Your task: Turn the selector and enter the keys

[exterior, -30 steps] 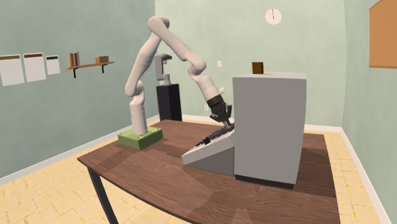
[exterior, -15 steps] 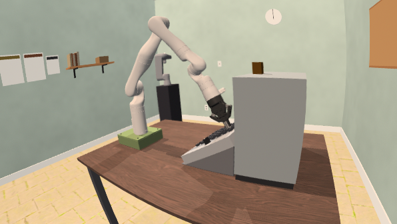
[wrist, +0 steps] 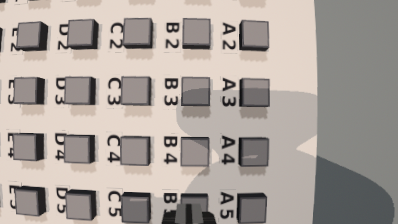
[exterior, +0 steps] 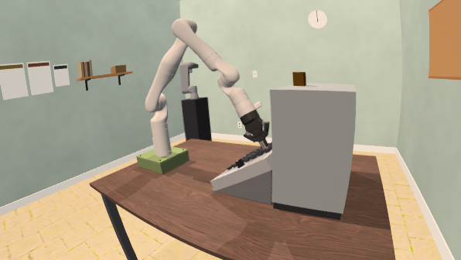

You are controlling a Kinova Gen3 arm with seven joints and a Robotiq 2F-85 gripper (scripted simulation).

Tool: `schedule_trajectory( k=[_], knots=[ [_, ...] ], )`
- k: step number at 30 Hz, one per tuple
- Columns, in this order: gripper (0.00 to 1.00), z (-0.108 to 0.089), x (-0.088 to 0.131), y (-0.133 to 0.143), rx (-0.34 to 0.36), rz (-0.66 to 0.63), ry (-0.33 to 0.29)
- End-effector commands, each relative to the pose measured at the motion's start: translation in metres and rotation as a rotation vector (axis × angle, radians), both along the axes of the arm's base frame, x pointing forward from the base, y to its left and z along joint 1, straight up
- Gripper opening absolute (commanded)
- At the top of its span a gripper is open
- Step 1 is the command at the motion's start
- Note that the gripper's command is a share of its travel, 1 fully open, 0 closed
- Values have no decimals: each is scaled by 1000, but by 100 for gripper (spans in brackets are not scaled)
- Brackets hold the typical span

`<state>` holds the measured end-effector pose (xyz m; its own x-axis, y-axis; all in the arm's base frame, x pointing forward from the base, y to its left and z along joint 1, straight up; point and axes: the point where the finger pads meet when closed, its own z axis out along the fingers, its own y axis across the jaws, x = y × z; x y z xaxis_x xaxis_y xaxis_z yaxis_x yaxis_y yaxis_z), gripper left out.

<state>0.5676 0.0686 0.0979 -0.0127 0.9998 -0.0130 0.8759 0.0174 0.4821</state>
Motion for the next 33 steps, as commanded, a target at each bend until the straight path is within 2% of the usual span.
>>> schedule_trajectory(
  k=[1, 15, 33],
  knots=[
    [10, 0, 2, 4, 11, -1, -5],
    [10, 3, 1, 4, 11, -1, -5],
    [10, 24, -11, 4, 11, -1, -5]
  ],
)
